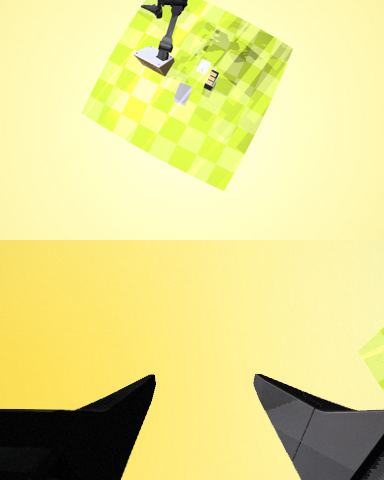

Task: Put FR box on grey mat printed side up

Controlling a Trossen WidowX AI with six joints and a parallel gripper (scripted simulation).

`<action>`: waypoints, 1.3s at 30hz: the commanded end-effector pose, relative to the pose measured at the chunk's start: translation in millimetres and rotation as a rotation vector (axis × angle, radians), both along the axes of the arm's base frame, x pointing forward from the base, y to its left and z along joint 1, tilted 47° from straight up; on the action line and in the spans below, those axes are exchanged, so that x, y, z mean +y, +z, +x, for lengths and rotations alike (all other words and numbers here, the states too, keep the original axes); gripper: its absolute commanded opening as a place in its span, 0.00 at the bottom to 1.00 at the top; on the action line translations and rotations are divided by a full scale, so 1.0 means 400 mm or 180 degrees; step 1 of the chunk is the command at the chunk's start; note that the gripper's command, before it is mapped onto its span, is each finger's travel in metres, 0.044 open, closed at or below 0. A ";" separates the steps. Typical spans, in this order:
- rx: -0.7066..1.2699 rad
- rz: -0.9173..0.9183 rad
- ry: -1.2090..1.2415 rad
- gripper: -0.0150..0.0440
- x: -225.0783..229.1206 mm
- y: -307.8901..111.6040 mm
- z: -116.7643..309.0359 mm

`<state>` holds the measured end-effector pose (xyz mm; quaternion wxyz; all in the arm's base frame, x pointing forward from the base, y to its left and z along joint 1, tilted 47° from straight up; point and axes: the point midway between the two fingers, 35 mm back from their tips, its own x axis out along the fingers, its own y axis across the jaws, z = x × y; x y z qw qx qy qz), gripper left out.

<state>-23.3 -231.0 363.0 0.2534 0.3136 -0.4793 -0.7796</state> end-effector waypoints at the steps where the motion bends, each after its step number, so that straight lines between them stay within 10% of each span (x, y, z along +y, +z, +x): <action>1: 0.0002 0.0012 0.0014 0.89 -0.001 -0.002 0.002; 15: 0.0222 0.1082 0.1587 0.26 -0.096 -0.183 0.237; 39: 0.0866 0.2029 0.4987 0.25 0.016 -0.483 0.700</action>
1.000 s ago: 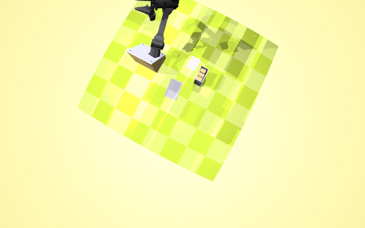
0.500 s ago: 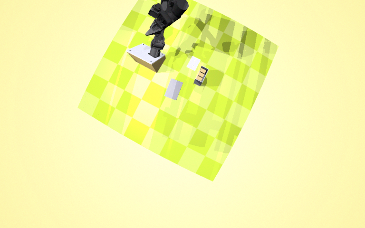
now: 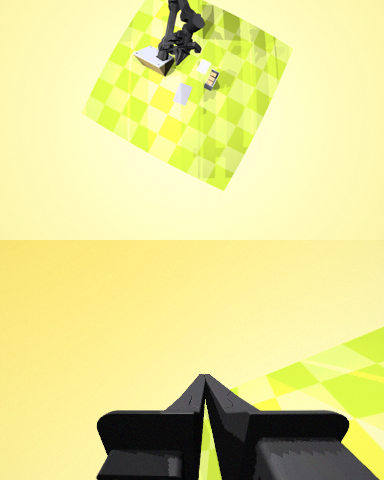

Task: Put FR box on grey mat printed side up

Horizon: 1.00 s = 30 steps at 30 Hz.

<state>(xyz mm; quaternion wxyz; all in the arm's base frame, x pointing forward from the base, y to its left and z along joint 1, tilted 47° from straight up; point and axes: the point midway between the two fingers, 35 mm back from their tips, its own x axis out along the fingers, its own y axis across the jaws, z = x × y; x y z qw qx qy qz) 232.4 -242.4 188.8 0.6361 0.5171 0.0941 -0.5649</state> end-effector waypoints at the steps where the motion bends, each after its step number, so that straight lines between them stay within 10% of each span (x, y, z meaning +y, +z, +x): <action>1: 0.0035 0.0128 0.0713 0.25 0.058 -0.057 0.076; 30: -0.0752 0.0142 0.4924 0.25 0.545 -0.253 0.278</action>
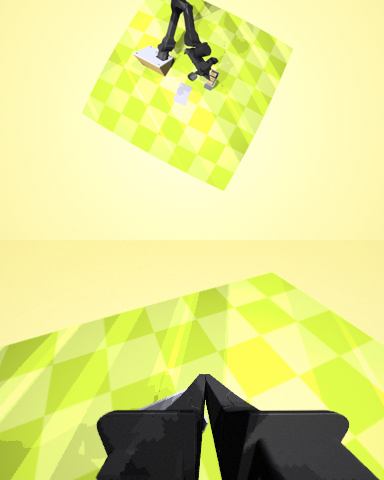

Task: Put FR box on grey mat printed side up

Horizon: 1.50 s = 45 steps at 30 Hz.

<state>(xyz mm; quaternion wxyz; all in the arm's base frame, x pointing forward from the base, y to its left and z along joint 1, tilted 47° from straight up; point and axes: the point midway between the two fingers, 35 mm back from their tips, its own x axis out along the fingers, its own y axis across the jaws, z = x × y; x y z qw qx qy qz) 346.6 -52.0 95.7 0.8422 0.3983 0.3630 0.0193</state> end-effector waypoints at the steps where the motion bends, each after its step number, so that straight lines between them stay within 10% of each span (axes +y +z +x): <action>1: -0.0228 0.0061 0.0640 0.25 0.087 -0.023 -0.010; 45: -0.0581 0.0151 0.1349 0.25 0.282 -0.131 -0.049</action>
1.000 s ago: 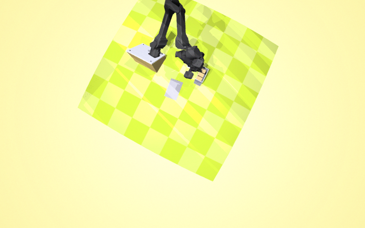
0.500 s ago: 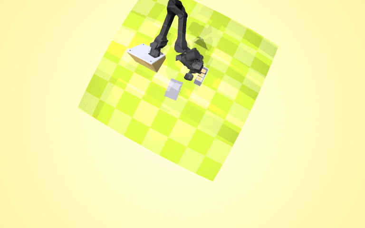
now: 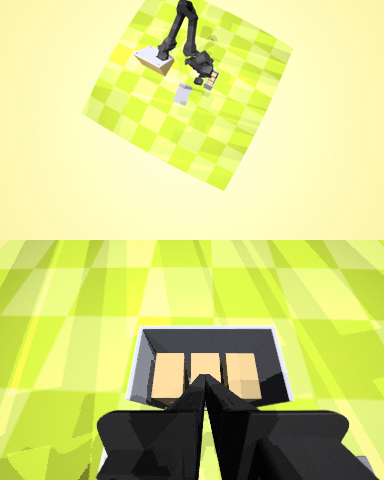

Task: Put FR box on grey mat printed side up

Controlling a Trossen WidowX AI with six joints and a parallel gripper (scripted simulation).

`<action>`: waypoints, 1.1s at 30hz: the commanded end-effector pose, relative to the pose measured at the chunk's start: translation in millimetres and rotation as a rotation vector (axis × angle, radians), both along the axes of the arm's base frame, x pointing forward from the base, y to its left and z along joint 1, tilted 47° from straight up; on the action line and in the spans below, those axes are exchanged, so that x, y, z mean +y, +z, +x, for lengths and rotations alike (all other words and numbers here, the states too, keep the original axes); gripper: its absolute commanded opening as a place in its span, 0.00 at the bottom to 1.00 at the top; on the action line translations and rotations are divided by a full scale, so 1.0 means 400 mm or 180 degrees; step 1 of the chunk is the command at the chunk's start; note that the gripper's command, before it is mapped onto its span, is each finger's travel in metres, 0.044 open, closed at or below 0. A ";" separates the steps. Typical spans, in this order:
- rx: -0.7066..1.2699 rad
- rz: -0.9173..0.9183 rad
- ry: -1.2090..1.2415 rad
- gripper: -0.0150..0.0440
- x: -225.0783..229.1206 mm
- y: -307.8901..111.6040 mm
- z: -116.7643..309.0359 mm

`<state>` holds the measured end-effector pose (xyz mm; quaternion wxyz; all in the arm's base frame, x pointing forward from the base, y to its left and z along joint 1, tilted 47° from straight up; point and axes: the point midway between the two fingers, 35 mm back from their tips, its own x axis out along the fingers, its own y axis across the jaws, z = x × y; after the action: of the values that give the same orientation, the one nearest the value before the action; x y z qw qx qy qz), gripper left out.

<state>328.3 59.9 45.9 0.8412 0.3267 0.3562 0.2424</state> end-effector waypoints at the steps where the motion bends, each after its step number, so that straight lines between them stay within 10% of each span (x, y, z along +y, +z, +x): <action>1: 0.0036 0.0008 -0.0007 0.25 0.003 -0.006 -0.003; 33: 0.0038 0.0007 -0.0007 0.25 -0.004 -0.010 -0.042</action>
<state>316.5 57.0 44.4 0.8416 0.3289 0.3563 0.2379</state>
